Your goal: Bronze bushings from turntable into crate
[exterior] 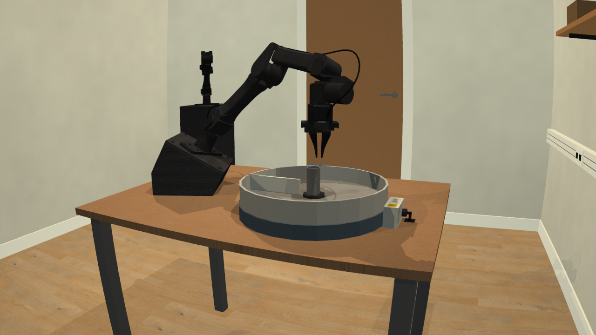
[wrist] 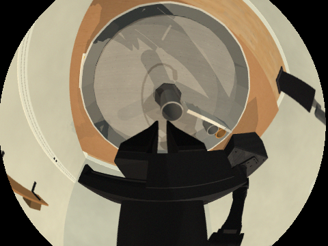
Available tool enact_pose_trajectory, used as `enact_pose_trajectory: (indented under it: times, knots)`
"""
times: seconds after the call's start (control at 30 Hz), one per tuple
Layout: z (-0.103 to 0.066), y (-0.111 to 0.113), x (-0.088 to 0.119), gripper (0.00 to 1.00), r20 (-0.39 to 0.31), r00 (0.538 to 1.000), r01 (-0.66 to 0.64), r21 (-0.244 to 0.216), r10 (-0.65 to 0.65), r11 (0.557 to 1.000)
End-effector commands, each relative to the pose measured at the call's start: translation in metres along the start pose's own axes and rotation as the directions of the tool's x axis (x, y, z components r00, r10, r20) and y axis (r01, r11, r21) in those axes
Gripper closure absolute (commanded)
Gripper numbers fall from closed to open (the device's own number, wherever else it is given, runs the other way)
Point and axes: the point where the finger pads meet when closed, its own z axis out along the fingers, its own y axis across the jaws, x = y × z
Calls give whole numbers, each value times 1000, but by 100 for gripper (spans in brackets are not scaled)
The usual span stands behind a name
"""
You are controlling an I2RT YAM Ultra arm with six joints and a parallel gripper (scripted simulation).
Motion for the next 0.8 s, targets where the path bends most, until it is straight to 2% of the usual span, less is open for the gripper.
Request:
enact_pose_trajectory:
  times: [0.0, 0.37, 0.77]
  knots:
    - [-15, 0, -3, 87, 31, 999, 16, -32, -15, 999]
    - [-15, -12, 4, 87, 32, 997, 74, -31, -73, 997]
    - [-12, -43, 24, 87, 35, 975, 218, -25, -217, 976]
